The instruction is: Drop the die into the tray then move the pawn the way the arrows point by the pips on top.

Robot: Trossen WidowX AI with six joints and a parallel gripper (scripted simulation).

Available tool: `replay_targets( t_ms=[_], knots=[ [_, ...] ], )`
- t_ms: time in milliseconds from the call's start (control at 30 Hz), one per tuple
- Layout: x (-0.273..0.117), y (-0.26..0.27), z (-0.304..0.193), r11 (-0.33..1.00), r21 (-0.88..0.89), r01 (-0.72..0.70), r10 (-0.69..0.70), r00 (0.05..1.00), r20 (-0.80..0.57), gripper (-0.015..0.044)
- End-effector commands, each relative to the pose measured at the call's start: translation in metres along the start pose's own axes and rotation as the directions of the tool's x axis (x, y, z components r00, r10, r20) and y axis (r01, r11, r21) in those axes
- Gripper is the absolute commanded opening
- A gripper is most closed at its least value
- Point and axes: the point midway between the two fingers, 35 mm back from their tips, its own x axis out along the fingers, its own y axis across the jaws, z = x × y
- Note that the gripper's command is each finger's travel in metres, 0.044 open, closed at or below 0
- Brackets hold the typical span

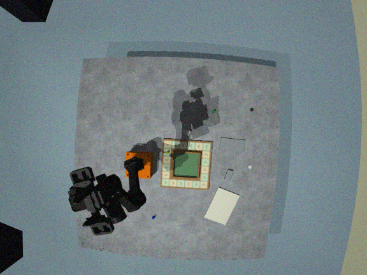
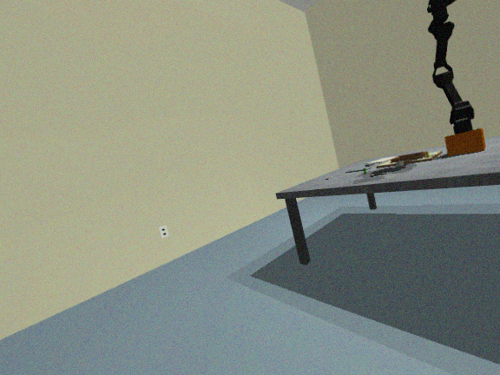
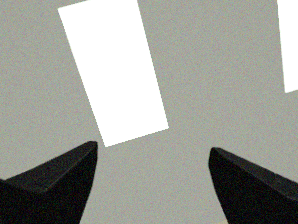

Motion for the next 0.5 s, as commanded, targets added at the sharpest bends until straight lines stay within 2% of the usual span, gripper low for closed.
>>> replay_targets(
  t_ms=[0, 467],
  knots=[
    [-0.010, 0.052, -0.003, 0.993, 0.005, -0.122, 0.122, 0.993, -0.008, 0.0275],
    [-0.046, 0.152, -0.036, 0.928, 0.057, -0.369, 0.373, 0.923, -0.092, 0.0275]
  ],
)
